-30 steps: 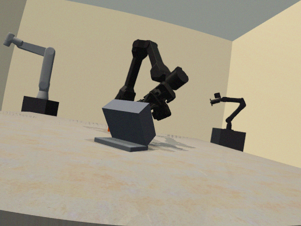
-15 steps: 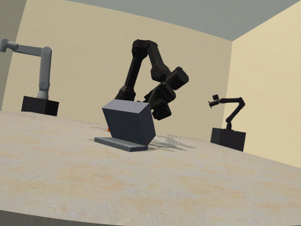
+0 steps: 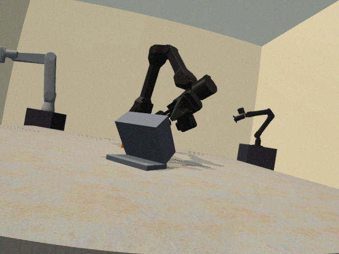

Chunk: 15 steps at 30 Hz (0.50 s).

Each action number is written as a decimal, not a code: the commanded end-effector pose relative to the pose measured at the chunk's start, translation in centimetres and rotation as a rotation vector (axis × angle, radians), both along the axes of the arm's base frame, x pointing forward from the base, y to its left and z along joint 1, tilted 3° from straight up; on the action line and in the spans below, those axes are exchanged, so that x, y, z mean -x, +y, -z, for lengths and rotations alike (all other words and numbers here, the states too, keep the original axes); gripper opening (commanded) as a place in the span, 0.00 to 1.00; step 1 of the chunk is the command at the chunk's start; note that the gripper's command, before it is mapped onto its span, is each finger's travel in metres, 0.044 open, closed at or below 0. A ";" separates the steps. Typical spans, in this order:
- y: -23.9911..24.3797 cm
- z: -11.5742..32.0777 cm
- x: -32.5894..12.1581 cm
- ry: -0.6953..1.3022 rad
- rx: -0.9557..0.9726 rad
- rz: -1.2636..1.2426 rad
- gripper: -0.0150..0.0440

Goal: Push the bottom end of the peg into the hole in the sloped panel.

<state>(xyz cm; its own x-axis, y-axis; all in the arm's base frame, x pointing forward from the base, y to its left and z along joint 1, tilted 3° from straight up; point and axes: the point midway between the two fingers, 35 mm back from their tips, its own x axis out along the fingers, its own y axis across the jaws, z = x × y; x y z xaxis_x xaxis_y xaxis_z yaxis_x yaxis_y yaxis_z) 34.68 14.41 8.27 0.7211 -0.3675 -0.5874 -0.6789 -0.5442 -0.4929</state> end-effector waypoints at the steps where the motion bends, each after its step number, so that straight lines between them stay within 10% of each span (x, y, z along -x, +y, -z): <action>1: 0.4 -0.6 0.3 -0.006 -0.004 0.003 1.00; 15: 1.5 -1.8 2.2 0.002 -0.003 0.001 1.00</action>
